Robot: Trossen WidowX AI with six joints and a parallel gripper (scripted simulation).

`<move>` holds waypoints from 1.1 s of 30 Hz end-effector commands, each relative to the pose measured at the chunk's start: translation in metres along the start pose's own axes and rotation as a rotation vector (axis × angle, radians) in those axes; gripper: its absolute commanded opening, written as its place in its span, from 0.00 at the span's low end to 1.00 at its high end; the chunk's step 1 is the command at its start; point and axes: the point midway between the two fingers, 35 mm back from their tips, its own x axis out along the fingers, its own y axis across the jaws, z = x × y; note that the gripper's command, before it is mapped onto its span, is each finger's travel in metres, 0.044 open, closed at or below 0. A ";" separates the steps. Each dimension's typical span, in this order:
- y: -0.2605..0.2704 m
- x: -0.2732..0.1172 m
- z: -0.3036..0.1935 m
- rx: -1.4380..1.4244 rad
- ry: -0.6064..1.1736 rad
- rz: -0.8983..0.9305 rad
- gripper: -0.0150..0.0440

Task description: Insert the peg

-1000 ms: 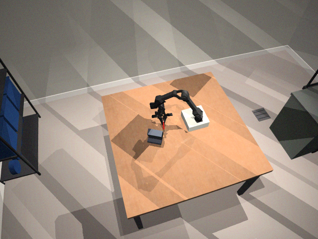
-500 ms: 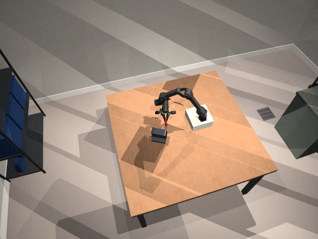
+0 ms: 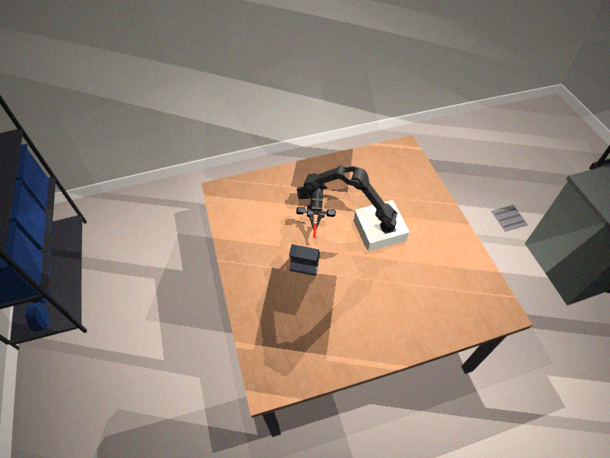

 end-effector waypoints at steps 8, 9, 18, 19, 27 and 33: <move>0.007 -0.016 0.008 0.112 0.049 0.075 0.25; 0.008 -0.017 0.008 0.122 0.053 0.082 0.25; 0.010 -0.011 0.009 0.132 0.054 0.091 0.25; 0.011 -0.010 0.010 0.134 0.055 0.092 0.25; 0.013 -0.002 0.010 0.147 0.058 0.103 0.25; 0.015 0.004 0.011 0.157 0.063 0.110 0.25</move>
